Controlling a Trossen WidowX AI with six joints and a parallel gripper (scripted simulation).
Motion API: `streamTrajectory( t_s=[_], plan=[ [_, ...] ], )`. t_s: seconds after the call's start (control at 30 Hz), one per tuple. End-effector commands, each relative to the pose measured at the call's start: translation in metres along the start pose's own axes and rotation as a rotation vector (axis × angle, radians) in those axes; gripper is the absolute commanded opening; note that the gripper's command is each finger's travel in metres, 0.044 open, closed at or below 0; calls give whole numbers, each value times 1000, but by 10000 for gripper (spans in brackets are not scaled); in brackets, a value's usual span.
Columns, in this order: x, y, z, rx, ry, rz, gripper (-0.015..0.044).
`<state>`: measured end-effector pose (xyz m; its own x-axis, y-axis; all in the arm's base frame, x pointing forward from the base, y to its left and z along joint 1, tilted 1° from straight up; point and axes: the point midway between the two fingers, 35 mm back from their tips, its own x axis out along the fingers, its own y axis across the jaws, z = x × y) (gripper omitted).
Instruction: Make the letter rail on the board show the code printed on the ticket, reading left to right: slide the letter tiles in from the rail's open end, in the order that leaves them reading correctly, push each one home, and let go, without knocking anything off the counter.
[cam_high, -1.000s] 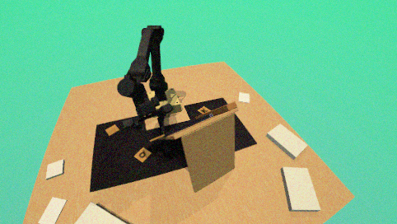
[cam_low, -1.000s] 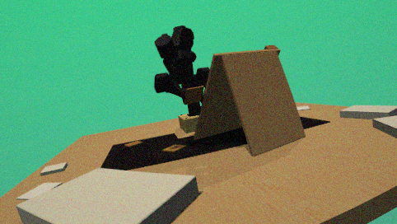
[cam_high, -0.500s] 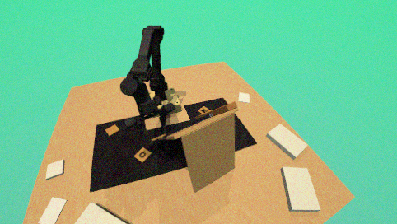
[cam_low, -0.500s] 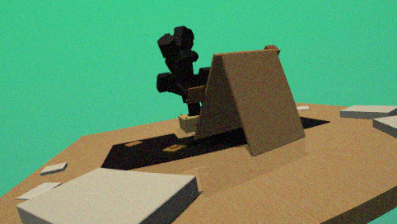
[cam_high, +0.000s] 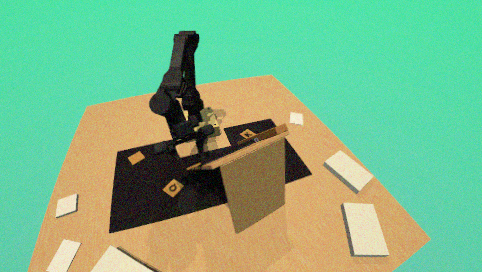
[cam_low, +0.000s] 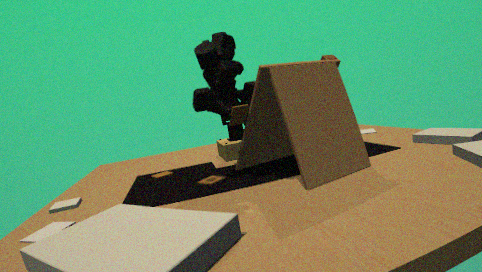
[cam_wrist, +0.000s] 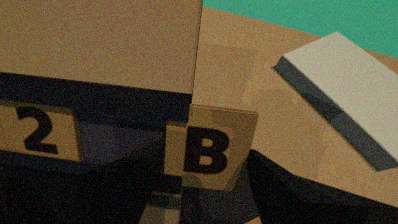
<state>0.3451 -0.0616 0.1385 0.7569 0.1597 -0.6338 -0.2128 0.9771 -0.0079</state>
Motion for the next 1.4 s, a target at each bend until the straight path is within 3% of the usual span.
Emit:
streamTrajectory(
  t_s=[0.0, 1.37],
  plan=[
    [0, 3, 0, 3, 1, -2, 0],
    [0, 23, 0, 5, 0, -1, 0]
  ],
)
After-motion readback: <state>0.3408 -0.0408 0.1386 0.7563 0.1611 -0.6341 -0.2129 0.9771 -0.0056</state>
